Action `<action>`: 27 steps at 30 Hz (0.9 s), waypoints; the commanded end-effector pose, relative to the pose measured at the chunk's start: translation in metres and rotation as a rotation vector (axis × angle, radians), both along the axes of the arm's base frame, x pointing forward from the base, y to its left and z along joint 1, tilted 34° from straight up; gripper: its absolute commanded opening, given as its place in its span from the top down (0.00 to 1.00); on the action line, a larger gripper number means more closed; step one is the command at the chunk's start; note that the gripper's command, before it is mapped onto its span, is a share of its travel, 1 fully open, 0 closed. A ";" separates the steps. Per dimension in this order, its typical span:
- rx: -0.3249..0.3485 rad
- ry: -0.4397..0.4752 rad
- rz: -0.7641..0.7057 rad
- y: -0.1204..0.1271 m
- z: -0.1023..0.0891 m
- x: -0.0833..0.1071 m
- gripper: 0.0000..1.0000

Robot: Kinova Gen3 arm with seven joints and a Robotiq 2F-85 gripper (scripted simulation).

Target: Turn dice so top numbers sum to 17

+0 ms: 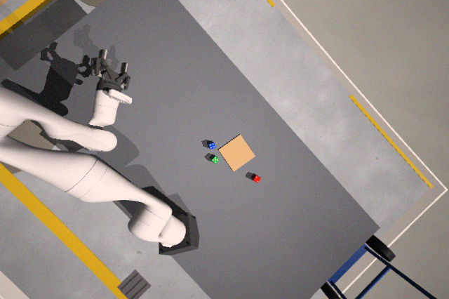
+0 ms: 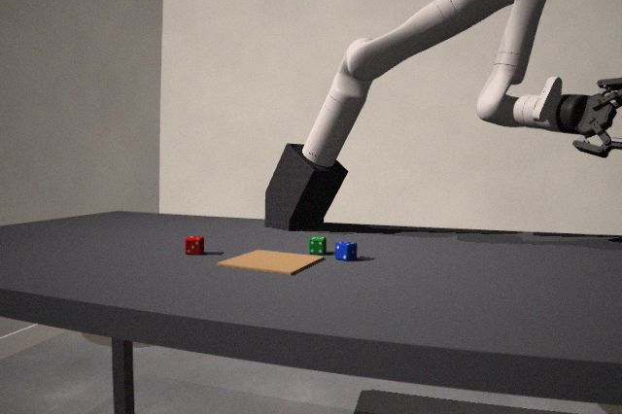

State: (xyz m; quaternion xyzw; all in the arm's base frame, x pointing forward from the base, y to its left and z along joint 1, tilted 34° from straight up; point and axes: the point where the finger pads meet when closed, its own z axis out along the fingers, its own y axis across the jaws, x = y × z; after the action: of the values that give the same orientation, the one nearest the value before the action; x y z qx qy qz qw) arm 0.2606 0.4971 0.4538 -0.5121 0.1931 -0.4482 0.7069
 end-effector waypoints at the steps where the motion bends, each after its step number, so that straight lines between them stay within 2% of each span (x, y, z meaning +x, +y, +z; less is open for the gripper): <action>1: 0.002 0.000 0.000 0.000 0.001 0.000 0.00; 20: 0.001 0.000 0.000 0.000 0.001 0.000 0.00; 27: -0.004 0.002 -0.018 -0.004 -0.001 0.006 0.00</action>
State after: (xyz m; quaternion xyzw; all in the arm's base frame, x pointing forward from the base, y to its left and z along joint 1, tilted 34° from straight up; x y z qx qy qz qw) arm 0.2640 0.4951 0.4527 -0.5126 0.1959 -0.4522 0.7031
